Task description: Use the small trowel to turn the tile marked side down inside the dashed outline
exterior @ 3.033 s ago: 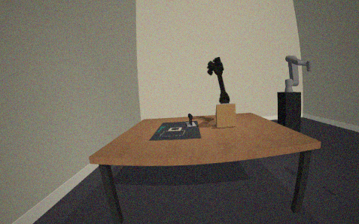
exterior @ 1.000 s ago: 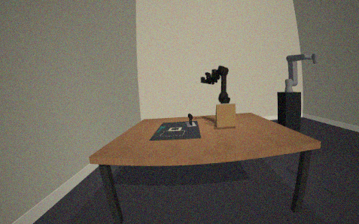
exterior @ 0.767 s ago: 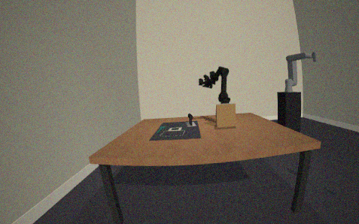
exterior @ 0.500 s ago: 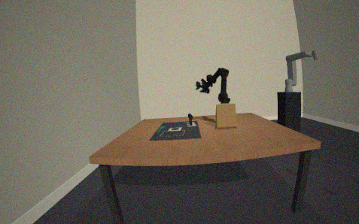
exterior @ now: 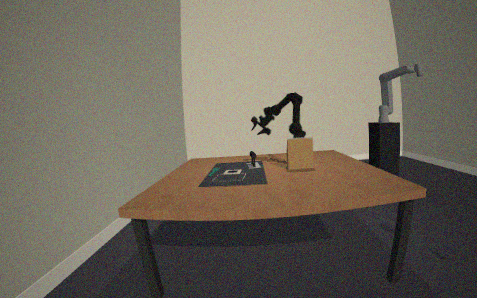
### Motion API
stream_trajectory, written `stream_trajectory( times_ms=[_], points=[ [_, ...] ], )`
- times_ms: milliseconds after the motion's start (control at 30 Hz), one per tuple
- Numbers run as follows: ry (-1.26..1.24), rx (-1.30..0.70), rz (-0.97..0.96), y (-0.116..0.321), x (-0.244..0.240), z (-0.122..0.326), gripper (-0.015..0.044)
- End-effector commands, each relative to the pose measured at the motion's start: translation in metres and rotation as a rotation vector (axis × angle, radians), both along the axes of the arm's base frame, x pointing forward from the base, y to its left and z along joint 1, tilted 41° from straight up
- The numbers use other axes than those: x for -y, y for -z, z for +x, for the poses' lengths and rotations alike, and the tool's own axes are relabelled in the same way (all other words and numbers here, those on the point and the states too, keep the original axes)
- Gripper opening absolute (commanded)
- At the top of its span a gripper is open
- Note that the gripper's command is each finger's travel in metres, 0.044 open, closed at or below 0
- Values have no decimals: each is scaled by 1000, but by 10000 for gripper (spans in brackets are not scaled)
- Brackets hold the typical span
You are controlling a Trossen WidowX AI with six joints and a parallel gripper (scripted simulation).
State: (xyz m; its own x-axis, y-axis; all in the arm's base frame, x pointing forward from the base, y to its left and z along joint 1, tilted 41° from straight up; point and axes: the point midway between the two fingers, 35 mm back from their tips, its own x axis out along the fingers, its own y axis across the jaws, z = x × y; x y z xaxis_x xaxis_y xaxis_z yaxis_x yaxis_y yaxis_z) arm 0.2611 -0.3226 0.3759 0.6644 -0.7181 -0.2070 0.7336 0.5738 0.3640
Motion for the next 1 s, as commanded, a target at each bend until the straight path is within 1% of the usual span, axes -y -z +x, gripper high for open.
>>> stream_trajectory(
  times_ms=[0, 267, 533, 767, 967],
  points=[
    [25, -39, 161, 46, -8, 23, 270],
    [92, -140, 384, 117, -38, 52, 270],
    [205, -307, 541, 190, -87, 68, 270],
    [329, -483, 566, 244, -137, 65, 270],
    [427, -624, 483, 277, -178, 52, 270]
  ],
)
